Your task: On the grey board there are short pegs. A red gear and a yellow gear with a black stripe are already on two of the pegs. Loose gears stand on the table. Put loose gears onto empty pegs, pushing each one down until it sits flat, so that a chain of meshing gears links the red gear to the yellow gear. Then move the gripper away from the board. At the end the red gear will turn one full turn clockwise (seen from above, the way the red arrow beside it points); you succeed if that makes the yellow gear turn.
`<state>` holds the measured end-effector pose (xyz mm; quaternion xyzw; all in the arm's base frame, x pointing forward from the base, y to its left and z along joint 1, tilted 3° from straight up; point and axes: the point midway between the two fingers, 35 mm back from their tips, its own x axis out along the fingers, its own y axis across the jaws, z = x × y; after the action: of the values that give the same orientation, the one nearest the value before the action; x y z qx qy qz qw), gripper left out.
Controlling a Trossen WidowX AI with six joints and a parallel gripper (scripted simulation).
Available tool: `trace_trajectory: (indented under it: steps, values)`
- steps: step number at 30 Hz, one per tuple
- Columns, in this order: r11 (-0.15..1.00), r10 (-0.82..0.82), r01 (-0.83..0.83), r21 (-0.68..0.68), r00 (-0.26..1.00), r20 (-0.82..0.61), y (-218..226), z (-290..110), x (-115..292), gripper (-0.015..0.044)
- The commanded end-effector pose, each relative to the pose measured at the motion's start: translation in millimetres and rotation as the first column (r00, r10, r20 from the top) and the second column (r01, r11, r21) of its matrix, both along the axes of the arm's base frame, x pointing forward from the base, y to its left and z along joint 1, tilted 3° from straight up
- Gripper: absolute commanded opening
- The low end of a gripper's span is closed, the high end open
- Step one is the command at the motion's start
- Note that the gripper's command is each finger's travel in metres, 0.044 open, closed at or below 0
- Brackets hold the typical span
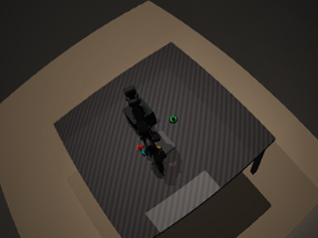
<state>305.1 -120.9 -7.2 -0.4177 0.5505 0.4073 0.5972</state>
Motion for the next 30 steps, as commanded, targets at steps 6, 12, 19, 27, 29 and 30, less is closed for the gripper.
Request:
trace_trajectory:
  steps: [6,12,19,27,29,30]
  values:
    - [0.999,-0.033,0.033,0.002,0.999,-0.001,-1,32,-1,0.014]
    - [1.0,-0.027,0.027,-0.001,1.0,0.004,-2,55,-2,0.0193]
    - [1.0,-0.027,0.027,-0.001,1.0,0.004,-1,90,-8,0.0376]
    - [1.0,-0.027,0.027,-0.001,1.0,0.004,-1,90,-8,0.044]
    - [1.0,-0.027,0.027,-0.001,1.0,0.004,-1,90,-8,0.044]
    - [1.0,-0.027,0.027,-0.001,1.0,0.004,-1,90,-8,0.044]
